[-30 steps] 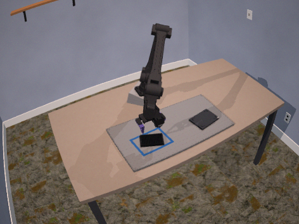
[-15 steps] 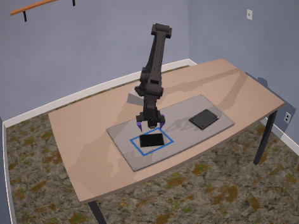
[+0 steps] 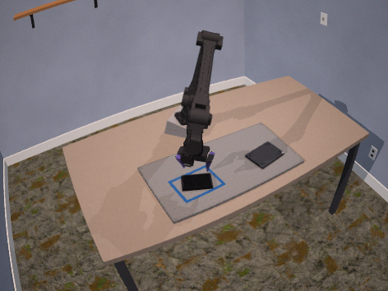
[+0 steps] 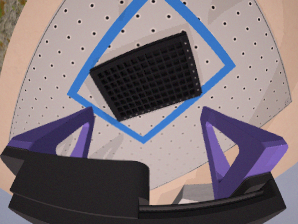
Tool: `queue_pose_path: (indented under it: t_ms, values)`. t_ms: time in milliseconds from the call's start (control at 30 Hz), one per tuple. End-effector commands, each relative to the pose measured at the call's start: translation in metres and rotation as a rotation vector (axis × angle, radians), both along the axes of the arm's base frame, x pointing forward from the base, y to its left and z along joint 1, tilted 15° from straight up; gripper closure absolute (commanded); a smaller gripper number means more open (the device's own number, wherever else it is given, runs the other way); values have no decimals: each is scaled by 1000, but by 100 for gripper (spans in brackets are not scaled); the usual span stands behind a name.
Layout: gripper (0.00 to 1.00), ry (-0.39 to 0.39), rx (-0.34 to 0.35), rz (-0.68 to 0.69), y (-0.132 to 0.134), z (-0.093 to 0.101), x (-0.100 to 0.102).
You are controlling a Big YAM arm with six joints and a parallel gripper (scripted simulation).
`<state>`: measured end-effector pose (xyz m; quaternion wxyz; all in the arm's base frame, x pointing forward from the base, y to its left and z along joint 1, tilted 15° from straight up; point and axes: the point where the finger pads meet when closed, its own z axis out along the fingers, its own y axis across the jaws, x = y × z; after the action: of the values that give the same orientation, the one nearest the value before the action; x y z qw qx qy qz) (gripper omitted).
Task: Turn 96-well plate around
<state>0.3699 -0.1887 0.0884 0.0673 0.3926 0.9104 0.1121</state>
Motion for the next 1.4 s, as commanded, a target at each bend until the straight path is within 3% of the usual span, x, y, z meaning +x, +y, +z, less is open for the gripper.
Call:
queue_pose_path:
  t_ms: [0, 1167, 1367]
  values:
    - [0, 10, 30, -164, -4, 11, 3]
    - [0, 168, 254, -1161, -4, 10, 2]
    - [0, 144, 251, -1151, -7, 14, 9]
